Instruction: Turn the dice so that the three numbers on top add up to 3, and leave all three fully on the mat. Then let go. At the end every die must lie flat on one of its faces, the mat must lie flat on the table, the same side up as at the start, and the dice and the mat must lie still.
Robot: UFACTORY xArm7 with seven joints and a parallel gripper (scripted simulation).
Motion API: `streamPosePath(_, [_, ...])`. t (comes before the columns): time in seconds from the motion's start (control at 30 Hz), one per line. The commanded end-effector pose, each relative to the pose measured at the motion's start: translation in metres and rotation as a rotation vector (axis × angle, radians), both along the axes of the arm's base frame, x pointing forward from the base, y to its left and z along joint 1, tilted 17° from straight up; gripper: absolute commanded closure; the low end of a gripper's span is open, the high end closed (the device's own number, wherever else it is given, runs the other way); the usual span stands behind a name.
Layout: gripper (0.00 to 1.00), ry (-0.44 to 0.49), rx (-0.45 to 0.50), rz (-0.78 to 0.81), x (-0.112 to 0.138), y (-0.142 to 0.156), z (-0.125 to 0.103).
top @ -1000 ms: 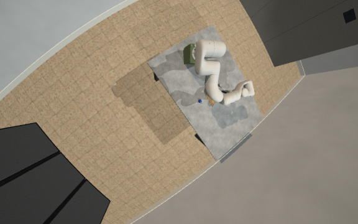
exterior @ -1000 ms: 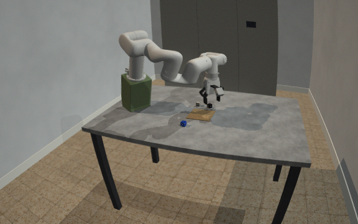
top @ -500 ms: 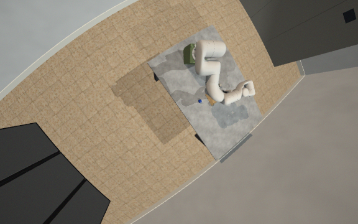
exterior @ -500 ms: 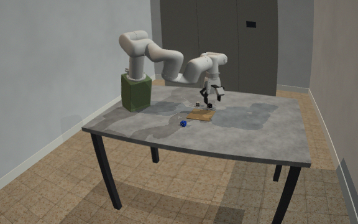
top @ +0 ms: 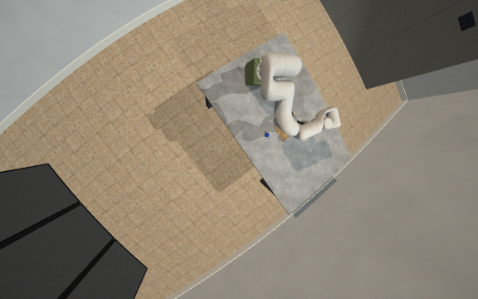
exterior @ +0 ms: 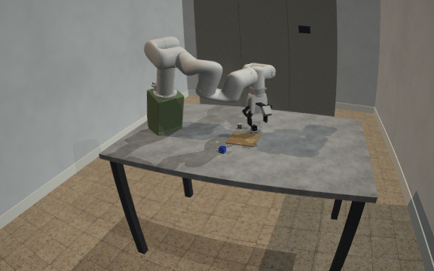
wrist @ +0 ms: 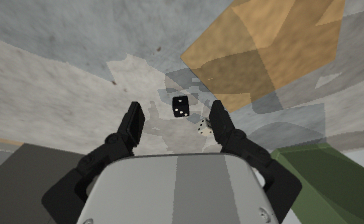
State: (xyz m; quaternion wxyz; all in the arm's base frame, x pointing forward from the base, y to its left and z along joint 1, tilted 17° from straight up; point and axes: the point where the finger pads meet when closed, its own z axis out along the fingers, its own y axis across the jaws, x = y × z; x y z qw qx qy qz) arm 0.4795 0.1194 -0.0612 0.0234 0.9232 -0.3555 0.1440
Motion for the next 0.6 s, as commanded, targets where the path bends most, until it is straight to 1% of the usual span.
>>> streamPosePath(0.0, [0.00,-0.003,0.001,0.001,0.0006,0.0007,0.0015])
streamPosePath(0.43, [0.00,-0.003,0.001,0.001,0.0006,0.0007,0.0015])
streamPosePath(0.57, [0.00,-0.003,0.001,0.001,-0.0037,0.0008,0.0004])
